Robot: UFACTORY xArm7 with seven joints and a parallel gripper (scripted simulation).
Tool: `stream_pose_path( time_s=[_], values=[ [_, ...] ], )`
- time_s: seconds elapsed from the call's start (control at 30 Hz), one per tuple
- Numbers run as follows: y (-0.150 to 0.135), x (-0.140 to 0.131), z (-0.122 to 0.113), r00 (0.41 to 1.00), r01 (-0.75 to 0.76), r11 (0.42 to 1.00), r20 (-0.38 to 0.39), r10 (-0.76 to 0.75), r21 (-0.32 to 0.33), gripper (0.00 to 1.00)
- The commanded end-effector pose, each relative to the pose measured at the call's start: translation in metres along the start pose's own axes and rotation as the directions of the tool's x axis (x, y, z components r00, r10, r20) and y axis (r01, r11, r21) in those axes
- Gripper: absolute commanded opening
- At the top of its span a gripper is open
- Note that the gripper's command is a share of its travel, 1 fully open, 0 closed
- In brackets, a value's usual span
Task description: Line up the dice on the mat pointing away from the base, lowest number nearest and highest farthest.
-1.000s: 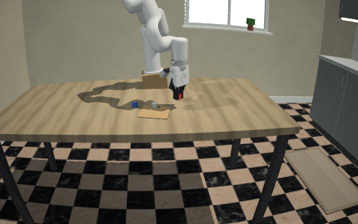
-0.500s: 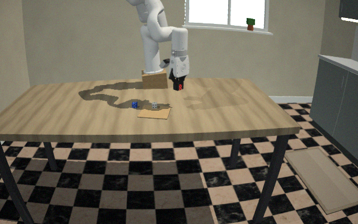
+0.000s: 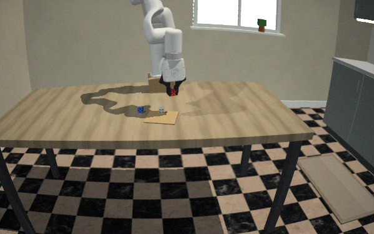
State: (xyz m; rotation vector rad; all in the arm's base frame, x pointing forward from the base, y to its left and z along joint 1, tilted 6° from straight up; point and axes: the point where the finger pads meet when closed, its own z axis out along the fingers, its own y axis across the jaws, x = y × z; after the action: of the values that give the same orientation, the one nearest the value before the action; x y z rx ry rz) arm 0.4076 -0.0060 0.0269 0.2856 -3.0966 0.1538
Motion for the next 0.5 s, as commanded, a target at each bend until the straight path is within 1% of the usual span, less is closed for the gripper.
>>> stream_pose_path(
  time_s=[0.0,0.13,0.17,0.47],
  values=[
    [-0.027,-0.001,-0.002,0.985,-0.171,0.985,0.005,0.171,0.003,0.21],
    [-0.044,0.001,-0.004,0.963,-0.269,0.963,0.007,0.269,0.002,0.21],
    [-0.052,0.002,-0.004,0.949,-0.316,0.949,0.008,0.316,0.002,0.21],
    [-0.054,0.002,-0.004,0.946,-0.325,0.946,0.008,0.325,0.001,0.21]
  ],
)
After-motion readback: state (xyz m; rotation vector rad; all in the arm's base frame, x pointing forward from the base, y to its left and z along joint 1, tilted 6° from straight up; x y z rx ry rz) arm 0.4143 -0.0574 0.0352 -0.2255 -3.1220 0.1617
